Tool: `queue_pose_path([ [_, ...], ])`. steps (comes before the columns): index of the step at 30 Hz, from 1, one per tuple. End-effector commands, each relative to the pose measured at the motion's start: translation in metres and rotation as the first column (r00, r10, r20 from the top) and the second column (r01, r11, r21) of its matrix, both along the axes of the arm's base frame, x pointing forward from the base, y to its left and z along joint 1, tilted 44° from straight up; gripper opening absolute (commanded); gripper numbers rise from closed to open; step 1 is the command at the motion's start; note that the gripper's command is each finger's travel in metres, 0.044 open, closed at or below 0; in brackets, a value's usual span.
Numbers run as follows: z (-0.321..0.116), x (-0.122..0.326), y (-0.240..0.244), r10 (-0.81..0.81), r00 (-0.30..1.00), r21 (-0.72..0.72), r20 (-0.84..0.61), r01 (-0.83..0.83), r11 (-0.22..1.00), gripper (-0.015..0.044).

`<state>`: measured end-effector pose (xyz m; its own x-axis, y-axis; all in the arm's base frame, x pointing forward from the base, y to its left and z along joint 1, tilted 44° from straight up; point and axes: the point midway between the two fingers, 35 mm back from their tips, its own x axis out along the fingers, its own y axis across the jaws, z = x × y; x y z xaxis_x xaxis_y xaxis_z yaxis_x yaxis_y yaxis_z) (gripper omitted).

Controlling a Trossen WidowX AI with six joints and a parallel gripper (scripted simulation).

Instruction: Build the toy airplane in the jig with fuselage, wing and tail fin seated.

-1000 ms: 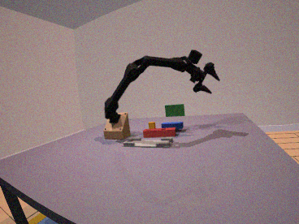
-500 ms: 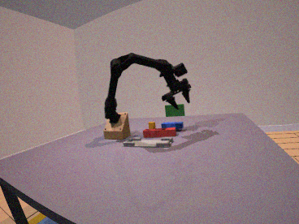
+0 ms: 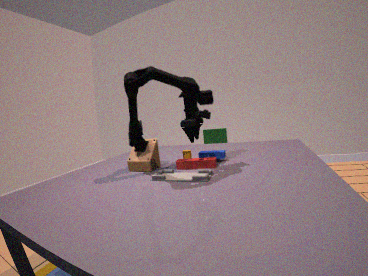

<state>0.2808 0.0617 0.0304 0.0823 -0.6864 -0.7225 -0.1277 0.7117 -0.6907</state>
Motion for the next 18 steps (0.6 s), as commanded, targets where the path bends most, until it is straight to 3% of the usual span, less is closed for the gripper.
queue_pose_path([
  [1, 0.0, -0.004, -0.001, 0.009, 1.0, -0.003, -0.026, -0.009, 1.0, 0.044],
  [6, -0.036, 0.0, -0.036, 0.009, 1.0, -0.005, -0.025, -0.009, 1.0, 0.044],
  [18, -0.049, 0.001, -0.049, 0.009, 1.0, -0.006, -0.025, -0.009, 1.0, 0.044],
])
